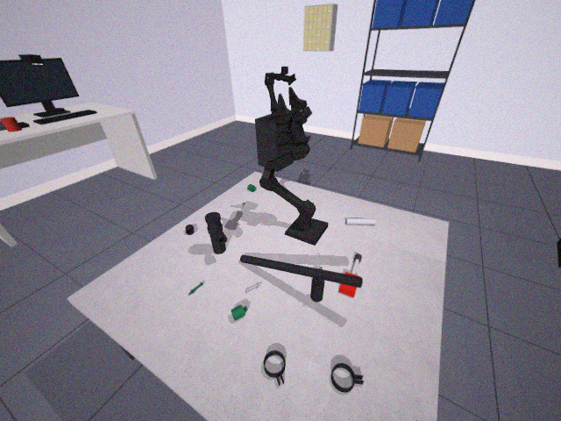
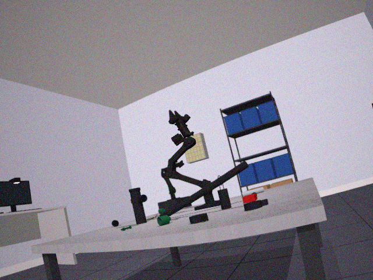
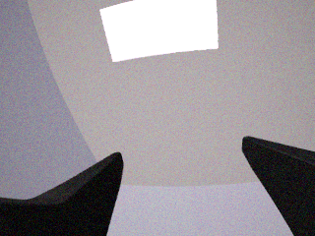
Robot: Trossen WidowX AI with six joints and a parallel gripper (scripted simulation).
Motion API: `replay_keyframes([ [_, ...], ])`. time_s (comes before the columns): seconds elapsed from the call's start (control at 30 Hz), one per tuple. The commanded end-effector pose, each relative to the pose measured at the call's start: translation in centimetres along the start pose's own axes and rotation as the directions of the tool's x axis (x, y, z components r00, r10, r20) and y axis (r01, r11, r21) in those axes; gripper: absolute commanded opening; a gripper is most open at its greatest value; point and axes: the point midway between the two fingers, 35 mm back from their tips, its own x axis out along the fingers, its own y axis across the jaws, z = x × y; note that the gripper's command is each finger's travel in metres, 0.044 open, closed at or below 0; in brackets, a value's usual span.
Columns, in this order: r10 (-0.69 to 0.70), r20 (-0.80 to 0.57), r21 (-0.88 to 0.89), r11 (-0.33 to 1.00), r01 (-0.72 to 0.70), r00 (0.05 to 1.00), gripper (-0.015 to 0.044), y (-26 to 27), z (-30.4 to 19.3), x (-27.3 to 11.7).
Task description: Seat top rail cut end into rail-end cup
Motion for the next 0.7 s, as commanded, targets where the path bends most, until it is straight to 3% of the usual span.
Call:
replay_keyframes([
  [0.0,-0.003,0.008,-0.016,1.0,0.003,1.0,0.0426,-0.1,0.3,0.0],
  [0.17,-0.045,0.224,-0.412,0.901,0.137,0.974,0.044,-1.2,7.1,-0.4],
  [0.37,0.023,0.499,-0.748,0.516,0.417,0.866,0.044,1.0,15.9,-2.5],
  [0.5,0.14,0.634,-0.771,0.191,0.608,0.761,0.044,4.6,20.4,-4.5],
  [0.67,0.339,0.727,-0.573,-0.181,0.8,0.597,0.044,10.7,24.0,-7.6],
])
